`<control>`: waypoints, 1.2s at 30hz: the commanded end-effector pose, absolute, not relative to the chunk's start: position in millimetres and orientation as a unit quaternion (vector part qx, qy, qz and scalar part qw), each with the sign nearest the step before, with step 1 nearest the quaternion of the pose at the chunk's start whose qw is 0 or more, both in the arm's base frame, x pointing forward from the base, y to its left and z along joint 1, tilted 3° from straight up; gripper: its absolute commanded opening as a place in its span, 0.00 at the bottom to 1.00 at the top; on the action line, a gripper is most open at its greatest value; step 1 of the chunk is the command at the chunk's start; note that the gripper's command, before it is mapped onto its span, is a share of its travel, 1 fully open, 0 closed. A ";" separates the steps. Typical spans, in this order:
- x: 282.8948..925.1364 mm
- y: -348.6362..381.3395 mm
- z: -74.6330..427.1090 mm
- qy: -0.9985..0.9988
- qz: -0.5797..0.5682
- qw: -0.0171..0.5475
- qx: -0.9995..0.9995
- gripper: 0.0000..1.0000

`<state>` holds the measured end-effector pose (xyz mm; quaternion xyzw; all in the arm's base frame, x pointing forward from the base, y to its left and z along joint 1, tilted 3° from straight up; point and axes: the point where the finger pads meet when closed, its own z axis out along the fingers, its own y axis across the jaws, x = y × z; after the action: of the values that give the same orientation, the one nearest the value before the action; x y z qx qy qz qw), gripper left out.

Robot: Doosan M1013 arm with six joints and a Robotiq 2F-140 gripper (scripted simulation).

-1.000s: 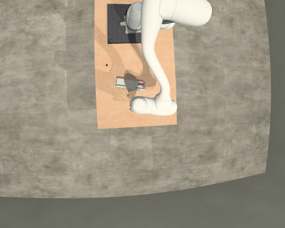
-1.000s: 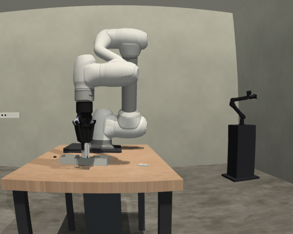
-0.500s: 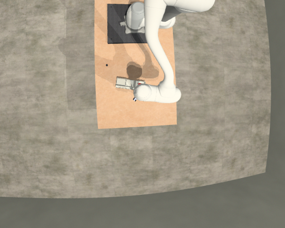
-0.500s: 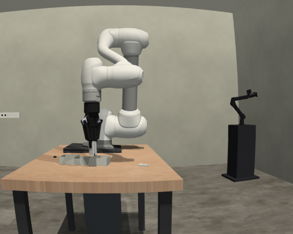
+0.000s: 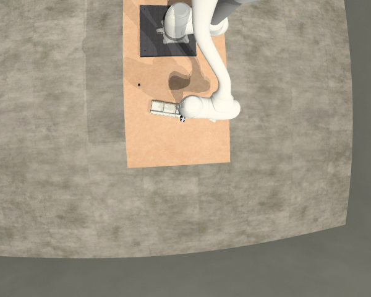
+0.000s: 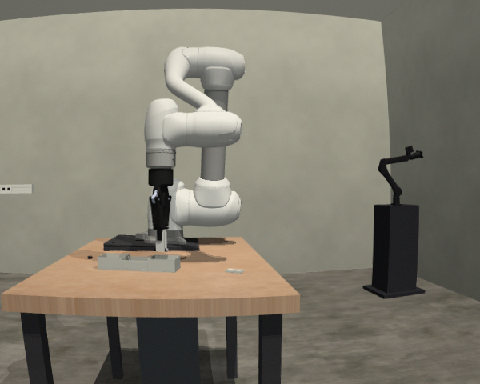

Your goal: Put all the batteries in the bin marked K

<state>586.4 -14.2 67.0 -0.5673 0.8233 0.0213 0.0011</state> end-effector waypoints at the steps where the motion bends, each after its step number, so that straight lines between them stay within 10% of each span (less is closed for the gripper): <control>1: 563.8 -4.0 69.0 0.785 0.024 0.009 -0.619 0.12; 36: 563.9 -2.8 38.9 0.785 0.024 0.009 -0.619 0.12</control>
<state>563.3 -2.9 42.1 -0.6188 0.7851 0.0243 0.0080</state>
